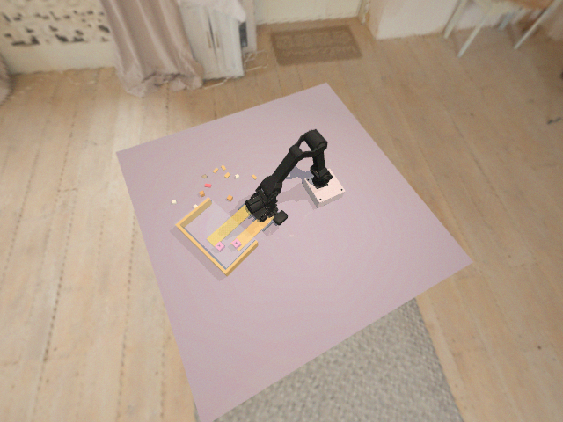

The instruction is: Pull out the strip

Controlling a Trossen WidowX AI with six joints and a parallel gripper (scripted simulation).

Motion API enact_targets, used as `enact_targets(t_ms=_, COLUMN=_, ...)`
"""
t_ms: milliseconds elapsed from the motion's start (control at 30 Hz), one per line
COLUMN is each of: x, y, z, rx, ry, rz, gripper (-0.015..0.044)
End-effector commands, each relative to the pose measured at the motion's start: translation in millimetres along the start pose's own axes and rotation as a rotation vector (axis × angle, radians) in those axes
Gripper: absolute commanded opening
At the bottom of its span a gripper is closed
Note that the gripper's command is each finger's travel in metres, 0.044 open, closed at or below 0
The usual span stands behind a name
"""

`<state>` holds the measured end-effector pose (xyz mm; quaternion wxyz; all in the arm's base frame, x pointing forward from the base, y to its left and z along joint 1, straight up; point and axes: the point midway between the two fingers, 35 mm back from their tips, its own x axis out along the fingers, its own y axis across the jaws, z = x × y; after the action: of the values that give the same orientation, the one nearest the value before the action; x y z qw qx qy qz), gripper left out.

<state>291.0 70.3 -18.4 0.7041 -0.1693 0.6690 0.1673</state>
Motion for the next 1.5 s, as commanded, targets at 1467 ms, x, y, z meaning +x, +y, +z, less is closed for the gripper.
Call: enact_targets(t_ms=1467, x=4, y=0, z=-77, rx=-0.005, ry=0.03, rz=0.005, gripper=0.0)
